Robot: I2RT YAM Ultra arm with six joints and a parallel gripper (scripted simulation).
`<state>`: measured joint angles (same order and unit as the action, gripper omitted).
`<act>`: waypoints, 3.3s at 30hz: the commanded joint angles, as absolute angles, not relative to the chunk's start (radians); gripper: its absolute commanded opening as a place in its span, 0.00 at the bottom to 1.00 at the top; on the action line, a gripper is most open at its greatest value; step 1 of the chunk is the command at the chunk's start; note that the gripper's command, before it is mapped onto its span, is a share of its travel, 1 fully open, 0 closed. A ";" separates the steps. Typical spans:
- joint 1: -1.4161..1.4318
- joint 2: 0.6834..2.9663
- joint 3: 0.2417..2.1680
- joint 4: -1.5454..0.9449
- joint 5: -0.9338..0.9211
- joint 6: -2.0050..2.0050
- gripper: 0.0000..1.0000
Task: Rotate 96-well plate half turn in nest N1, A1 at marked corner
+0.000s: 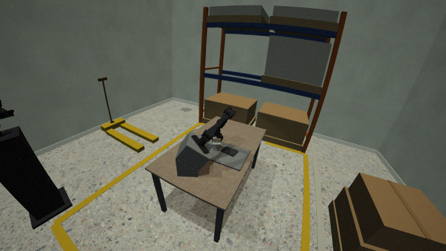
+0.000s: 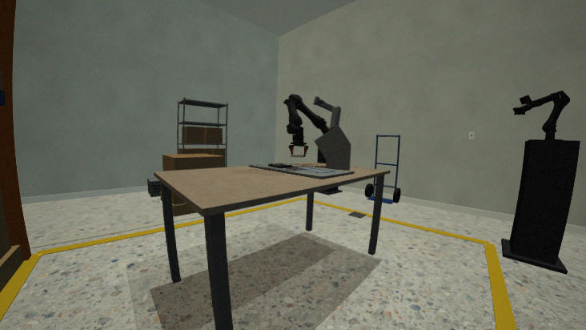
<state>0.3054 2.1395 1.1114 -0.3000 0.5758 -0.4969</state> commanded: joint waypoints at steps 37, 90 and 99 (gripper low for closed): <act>0.057 1.972 1.178 -0.375 0.483 -0.388 0.00; -0.042 1.947 1.257 -0.433 0.443 -0.490 0.00; -0.042 1.947 1.257 -0.433 0.443 -0.490 0.00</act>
<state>-0.0521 1.9568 1.2526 -0.4332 0.4477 -0.4870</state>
